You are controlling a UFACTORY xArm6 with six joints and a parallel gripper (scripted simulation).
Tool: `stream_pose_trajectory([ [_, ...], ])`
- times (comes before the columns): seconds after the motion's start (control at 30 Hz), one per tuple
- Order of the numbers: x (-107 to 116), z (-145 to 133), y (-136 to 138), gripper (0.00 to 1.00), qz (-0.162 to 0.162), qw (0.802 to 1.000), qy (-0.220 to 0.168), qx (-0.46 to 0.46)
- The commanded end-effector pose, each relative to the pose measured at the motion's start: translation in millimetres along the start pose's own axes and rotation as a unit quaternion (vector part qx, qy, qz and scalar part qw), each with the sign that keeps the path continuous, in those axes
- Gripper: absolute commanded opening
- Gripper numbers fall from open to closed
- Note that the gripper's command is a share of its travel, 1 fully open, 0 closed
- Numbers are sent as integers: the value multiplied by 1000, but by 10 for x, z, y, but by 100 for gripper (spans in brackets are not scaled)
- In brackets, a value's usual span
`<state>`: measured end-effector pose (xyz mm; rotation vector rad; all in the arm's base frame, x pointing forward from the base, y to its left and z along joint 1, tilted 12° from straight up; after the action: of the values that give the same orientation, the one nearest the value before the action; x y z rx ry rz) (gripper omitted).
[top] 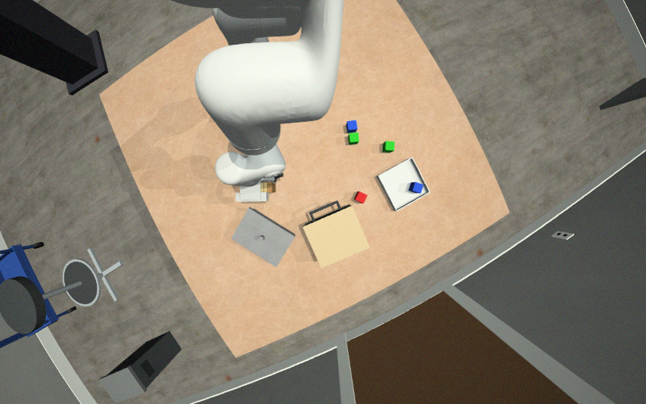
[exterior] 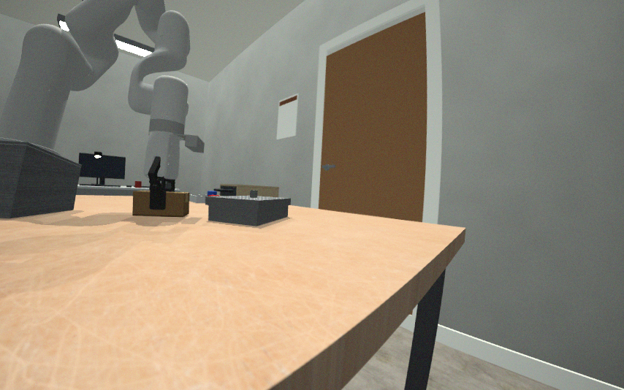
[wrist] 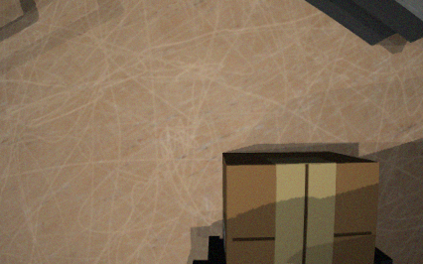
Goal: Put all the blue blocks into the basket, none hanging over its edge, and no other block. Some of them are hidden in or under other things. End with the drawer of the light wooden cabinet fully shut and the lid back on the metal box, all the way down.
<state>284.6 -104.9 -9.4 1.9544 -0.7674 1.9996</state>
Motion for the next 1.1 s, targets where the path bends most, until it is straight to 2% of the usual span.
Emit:
stream_pose_trajectory([
  [0.0, 5, 8, -2, 62, 0, 1000, 1, 0],
  [0.17, 5, 8, -2, 62, 0, 1000, 1, 0],
  [0.2, 5, 8, -2, 73, 0, 1000, 1, 0],
  [1.07, 5, 8, -2, 73, 0, 1000, 1, 0],
])
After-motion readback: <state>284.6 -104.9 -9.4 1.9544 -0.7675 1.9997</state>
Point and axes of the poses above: the point where the finger pads meet when closed, its own x axis back along the fingers, its own y axis across the jaws, z = x × y, the point moved 8 cm from there along x, back along the fingers, and after that the axes turned 11 degrees about -x, right-handed, at the moved point
